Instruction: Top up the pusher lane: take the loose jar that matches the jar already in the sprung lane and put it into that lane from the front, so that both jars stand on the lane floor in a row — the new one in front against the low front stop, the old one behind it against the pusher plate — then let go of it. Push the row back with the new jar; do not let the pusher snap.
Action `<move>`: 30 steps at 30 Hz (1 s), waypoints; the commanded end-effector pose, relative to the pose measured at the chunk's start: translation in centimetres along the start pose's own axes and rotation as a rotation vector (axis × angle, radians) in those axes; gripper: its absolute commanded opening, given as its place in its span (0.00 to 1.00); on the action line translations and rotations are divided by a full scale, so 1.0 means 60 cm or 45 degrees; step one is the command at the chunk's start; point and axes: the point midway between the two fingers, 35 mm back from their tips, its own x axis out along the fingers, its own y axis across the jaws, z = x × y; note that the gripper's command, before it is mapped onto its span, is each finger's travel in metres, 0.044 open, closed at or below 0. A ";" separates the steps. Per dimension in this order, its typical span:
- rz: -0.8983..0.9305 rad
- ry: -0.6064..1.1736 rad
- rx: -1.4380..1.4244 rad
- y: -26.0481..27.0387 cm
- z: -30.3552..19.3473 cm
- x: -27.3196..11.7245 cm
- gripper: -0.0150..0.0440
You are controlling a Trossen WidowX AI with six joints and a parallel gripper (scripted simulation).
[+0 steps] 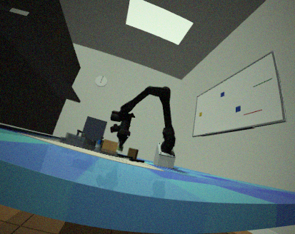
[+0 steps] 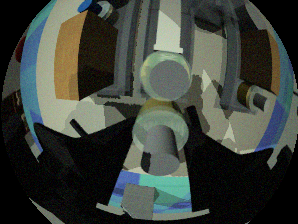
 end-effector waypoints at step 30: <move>-0.003 -0.024 -0.016 0.001 0.035 -0.004 0.25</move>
